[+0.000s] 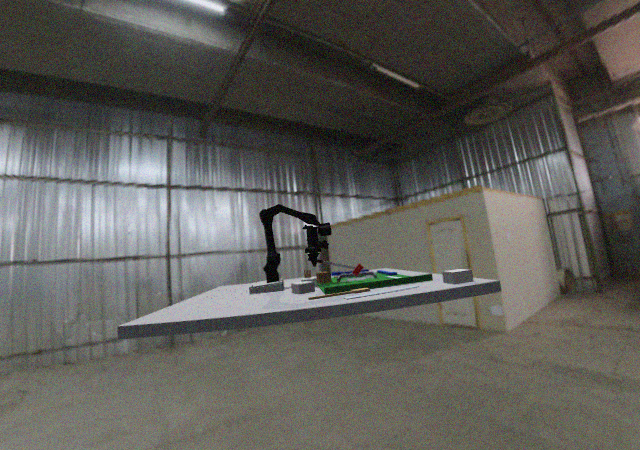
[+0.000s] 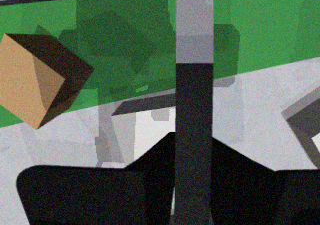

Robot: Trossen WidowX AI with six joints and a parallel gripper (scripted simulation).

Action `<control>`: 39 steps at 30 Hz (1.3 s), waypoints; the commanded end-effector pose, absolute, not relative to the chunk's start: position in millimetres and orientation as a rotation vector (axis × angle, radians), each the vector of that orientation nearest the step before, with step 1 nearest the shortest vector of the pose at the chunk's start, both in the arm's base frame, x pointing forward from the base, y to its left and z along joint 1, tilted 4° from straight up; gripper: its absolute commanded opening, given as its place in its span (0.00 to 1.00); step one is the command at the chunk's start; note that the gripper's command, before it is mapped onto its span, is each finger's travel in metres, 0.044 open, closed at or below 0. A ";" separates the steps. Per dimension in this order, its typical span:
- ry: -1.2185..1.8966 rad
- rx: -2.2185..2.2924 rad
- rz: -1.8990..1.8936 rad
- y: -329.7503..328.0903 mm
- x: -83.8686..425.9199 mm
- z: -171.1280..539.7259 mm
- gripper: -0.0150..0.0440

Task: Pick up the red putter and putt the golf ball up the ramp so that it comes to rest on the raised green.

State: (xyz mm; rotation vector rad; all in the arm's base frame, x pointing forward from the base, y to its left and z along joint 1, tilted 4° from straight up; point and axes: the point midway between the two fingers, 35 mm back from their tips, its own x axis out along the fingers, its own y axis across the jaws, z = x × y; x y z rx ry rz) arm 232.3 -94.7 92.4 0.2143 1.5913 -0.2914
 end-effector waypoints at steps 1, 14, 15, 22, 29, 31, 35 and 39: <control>1.576 0.212 -0.297 -93.8 233.9 115.5 0.25; 1.582 0.212 -0.292 -93.8 233.5 110.0 0.25; 1.582 0.212 -0.292 -93.8 233.5 110.0 0.25; 1.582 0.212 -0.292 -93.8 233.5 110.0 0.25; 1.582 0.212 -0.292 -93.8 233.5 110.0 0.25; 1.582 0.212 -0.292 -93.8 233.5 110.0 0.25; 1.582 0.212 -0.292 -93.8 233.5 110.0 0.25; 1.582 0.212 -0.292 -93.8 233.5 110.0 0.25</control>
